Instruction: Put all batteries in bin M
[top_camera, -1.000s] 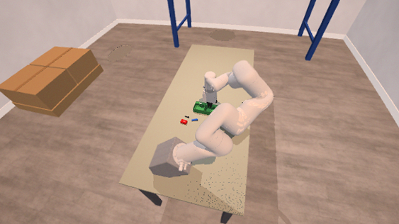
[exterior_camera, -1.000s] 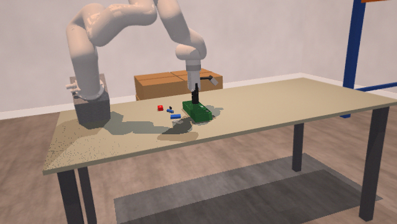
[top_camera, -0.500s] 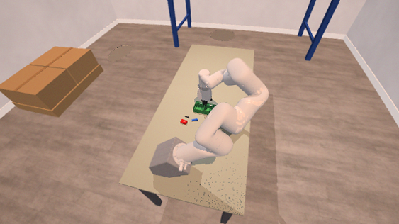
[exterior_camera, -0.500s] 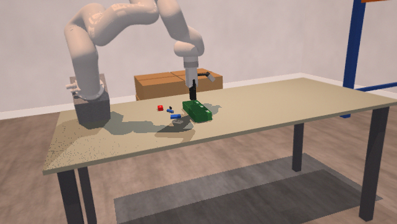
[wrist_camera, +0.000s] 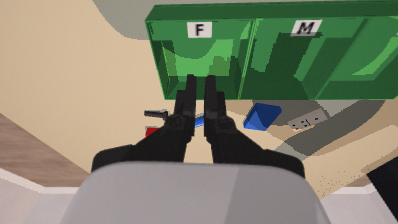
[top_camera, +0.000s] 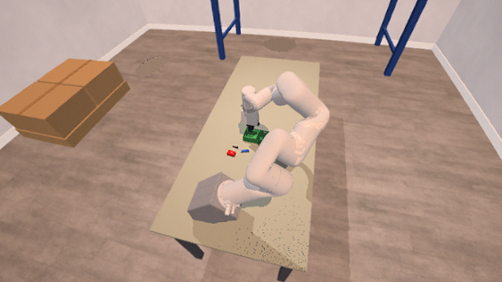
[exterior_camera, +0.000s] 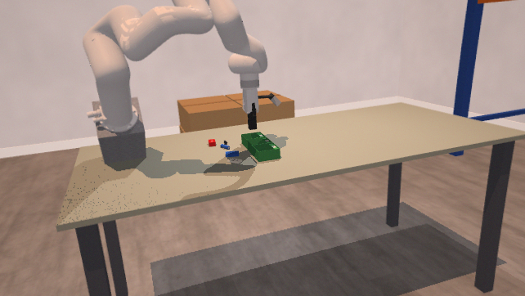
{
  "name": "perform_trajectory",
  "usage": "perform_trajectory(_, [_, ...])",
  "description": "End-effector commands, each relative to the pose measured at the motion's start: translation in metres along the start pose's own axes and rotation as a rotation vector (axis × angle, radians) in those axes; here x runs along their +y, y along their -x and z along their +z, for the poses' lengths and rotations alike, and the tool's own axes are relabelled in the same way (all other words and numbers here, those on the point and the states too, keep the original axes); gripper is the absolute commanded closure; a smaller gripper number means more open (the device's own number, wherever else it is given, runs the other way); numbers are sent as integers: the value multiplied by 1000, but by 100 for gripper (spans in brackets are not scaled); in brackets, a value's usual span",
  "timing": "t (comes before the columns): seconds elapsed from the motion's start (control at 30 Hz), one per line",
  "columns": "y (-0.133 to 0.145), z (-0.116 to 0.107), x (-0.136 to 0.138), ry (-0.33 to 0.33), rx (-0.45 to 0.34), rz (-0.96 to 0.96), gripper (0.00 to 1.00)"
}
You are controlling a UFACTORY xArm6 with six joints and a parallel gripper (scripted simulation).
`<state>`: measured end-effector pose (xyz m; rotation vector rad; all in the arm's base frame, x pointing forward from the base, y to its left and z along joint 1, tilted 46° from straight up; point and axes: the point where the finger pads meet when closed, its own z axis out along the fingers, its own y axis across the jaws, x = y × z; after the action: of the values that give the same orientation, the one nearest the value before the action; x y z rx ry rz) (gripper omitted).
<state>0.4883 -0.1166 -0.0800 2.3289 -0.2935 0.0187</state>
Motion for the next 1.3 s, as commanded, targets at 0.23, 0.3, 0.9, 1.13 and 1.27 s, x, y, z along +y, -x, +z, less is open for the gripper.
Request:
perform_trajectory(0.23, [-1,20,-1,-1,3,1,93])
perform_trajectory(0.3, [-1,25,-1,-1,3,1,93])
perform_trajectory(0.9, [-1,51,-1,-1,3,1,93])
perform_trajectory(1.13, [-1,51,-1,-1,3,1,93])
perform_trajectory(1.27, [-1,51,-1,-1,3,1,93])
